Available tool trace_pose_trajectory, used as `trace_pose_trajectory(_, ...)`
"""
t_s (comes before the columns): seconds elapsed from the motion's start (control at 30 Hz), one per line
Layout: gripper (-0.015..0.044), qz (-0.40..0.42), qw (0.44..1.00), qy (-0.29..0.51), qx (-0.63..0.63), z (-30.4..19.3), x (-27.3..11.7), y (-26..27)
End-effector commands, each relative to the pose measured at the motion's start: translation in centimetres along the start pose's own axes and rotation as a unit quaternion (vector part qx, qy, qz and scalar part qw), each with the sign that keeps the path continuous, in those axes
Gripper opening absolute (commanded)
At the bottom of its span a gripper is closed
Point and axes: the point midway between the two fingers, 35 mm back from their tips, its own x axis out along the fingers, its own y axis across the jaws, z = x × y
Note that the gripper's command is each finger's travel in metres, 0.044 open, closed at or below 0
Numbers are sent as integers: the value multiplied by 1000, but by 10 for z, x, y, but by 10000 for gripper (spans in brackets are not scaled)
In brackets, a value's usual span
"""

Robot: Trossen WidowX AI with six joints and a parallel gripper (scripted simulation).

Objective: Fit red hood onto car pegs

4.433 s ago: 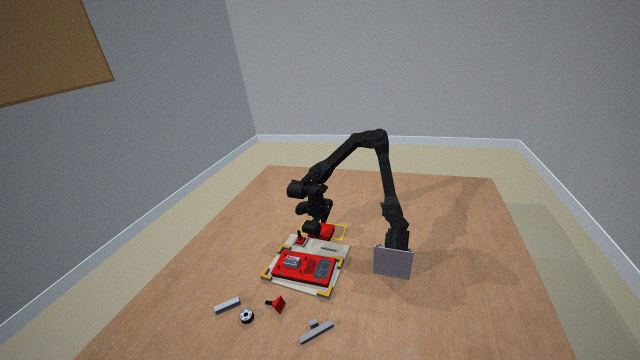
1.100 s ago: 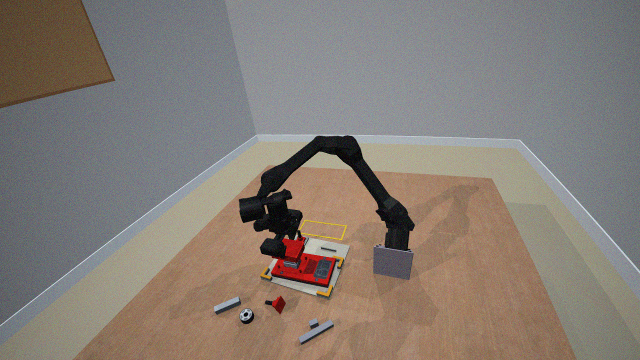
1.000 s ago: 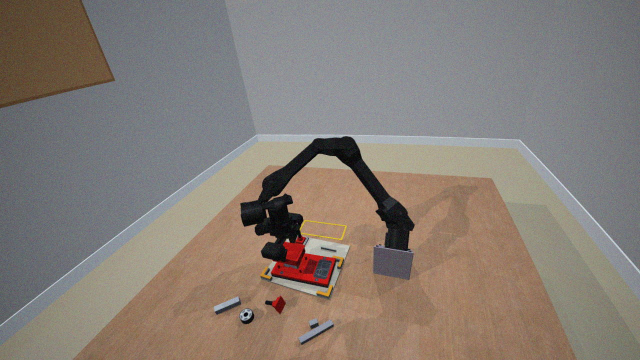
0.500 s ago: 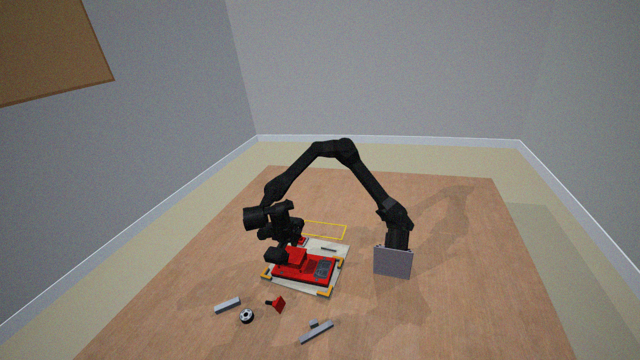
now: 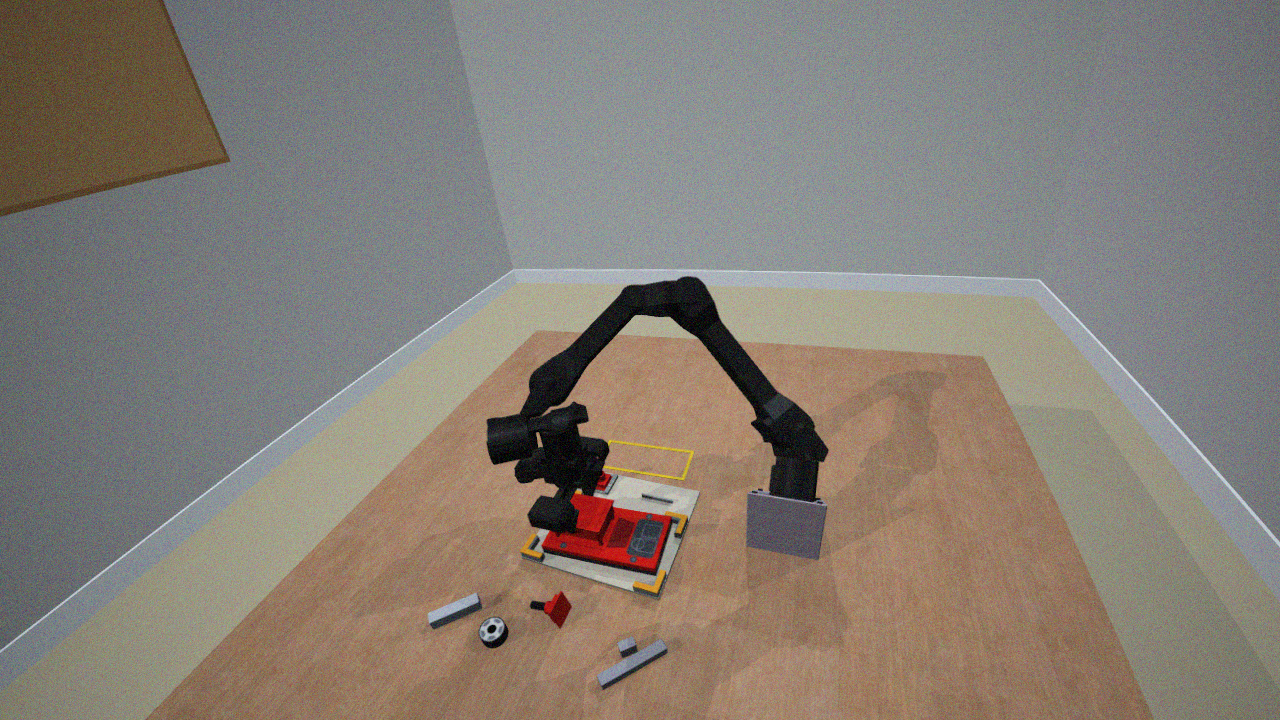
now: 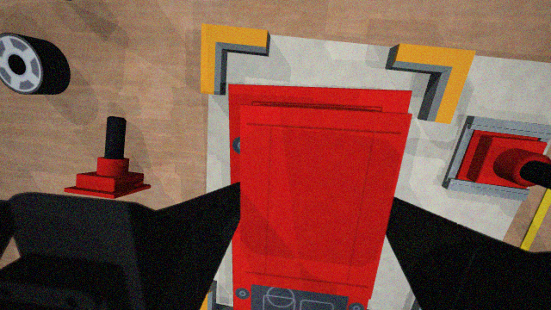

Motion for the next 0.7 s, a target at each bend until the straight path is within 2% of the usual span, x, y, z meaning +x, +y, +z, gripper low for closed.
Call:
trace_pose_trajectory(0.0, 0, -2, 1000, 1, -4, -1, 3, 0)
trace_pose_trajectory(0.67, 0, -2, 1000, 1, -4, -1, 1, 0)
